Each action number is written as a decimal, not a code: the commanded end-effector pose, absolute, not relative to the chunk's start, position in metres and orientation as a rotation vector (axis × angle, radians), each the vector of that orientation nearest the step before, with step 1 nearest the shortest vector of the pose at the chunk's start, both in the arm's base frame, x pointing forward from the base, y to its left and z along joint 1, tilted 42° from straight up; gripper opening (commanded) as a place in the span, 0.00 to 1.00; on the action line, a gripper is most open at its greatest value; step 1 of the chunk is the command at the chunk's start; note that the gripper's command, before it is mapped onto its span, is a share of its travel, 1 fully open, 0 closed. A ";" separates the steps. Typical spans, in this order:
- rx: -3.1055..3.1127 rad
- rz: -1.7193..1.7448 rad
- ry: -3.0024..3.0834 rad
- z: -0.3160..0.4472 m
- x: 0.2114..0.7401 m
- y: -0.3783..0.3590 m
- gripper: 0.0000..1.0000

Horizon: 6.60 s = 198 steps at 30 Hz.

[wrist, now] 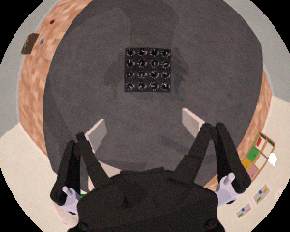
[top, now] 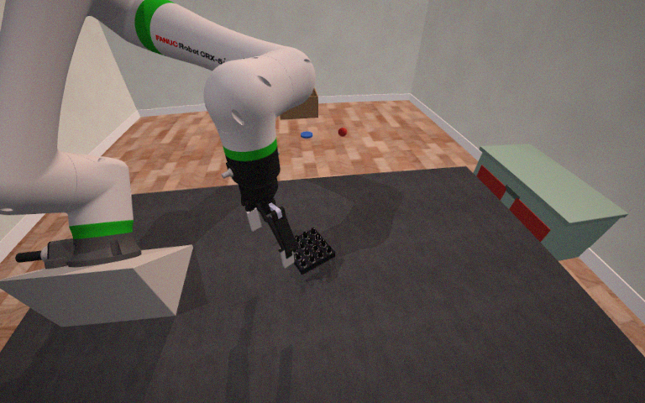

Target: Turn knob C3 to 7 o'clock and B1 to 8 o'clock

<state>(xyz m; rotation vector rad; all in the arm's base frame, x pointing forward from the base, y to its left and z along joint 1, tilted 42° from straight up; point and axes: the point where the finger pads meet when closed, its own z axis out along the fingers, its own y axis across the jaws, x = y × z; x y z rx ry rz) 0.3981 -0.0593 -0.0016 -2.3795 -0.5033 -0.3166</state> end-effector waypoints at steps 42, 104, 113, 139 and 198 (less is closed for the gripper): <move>-2.373 0.030 0.409 0.012 0.421 -0.060 1.00; -1.973 0.455 1.469 0.031 0.449 -0.060 0.12; -1.973 0.455 1.469 0.031 0.449 -0.060 0.12; -1.968 0.459 1.477 0.024 0.450 -0.054 0.12; -1.968 0.459 1.477 -0.001 0.454 -0.031 0.12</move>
